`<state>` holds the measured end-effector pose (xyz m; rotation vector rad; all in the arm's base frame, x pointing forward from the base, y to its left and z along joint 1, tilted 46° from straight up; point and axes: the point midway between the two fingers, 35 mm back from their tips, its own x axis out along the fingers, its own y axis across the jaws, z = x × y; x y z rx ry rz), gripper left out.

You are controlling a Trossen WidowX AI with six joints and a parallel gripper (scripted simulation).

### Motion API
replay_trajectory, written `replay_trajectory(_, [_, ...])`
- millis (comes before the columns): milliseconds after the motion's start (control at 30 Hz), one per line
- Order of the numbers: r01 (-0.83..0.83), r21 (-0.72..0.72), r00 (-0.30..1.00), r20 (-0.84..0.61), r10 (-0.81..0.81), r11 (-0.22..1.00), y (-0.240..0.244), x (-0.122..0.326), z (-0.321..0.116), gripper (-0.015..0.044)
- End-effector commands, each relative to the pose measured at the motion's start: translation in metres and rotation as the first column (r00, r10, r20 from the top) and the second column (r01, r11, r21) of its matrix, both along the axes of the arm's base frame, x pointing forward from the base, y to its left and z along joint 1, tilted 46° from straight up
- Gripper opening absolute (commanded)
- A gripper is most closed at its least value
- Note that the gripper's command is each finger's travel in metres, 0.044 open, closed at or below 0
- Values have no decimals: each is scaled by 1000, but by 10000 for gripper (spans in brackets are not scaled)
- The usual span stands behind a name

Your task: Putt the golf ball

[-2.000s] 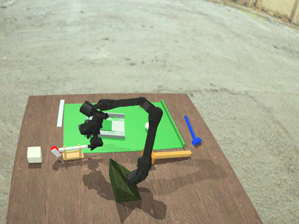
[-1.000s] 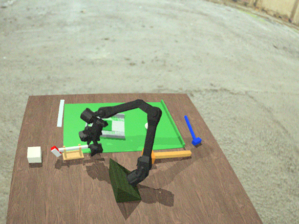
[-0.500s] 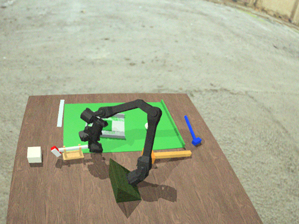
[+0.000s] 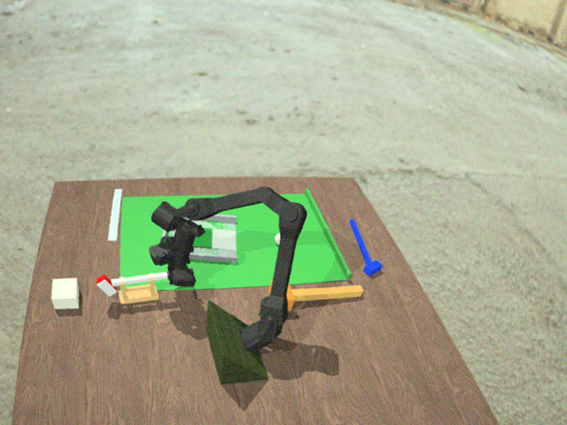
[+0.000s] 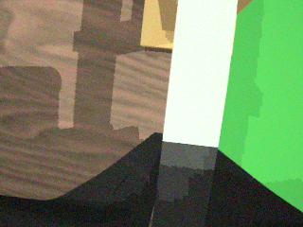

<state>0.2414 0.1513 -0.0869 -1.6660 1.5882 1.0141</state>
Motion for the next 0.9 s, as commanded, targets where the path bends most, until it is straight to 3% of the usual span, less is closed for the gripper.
replay_trajectory(0, [-2, 21, 1000, 6, 2, 1000, 22, 2, 15, 0])
replay_trajectory(433, [-2, 21, 1000, 4, 2, 1000, 65, -4, 60, 0])
replay_trajectory(600, [7, 12, 1000, 18, -7, 1000, 57, 0, 58, 0])
replay_trajectory(867, [184, 43, 966, 177, -189, 982, 31, 24, 103, 0])
